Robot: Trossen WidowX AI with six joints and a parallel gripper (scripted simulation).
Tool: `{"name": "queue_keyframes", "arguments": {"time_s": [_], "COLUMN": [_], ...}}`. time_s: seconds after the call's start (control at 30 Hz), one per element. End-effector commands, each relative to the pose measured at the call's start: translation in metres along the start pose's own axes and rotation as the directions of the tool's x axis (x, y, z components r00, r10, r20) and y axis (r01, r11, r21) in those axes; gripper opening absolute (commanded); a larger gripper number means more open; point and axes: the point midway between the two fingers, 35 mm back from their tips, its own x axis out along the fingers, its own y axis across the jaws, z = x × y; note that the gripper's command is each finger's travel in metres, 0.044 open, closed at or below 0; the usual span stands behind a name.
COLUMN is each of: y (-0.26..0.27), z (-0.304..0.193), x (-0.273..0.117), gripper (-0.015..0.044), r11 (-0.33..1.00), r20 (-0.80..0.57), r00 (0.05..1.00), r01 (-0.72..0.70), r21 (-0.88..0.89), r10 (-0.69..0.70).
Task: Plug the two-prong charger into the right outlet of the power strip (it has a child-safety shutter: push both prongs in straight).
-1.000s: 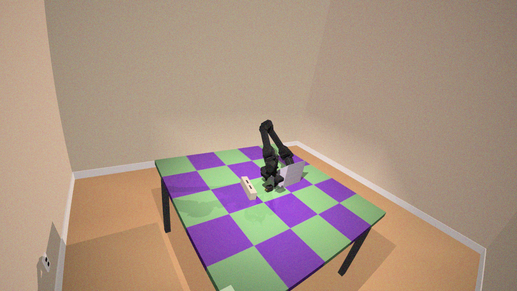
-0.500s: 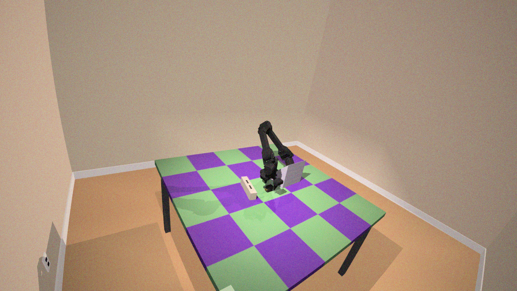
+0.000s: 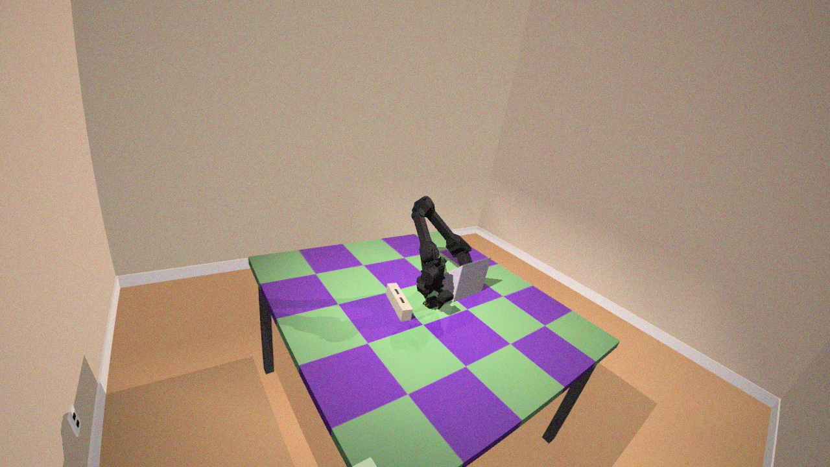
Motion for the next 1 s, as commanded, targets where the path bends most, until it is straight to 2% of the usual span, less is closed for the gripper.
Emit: {"name": "queue_keyframes", "arguments": {"time_s": [0.0,0.03,0.4,0.63,0.77,0.97], "y": [-0.001,-0.001,0.000,0.000,0.000,0.001], "z": [-0.002,-0.002,0.000,0.000,0.000,-0.002], "x": [0.006,0.006,0.003,0.003,-0.004,-0.026], "gripper": [0.0440,0.0440,0.0151,0.0105,0.0000,0.0000], "r11": [1.000,1.000,1.000,1.000,1.000,1.000], "r20": [-0.003,-0.003,-0.001,-0.001,-0.001,-0.001], "r00": [1.000,1.000,1.000,1.000,1.000,1.000], "r01": [0.008,0.008,0.001,0.001,0.000,0.000], "r21": [-0.007,-0.007,0.000,0.000,-0.001,-0.005], "r10": [-0.008,-0.008,-0.001,-0.001,0.000,0.000]}}
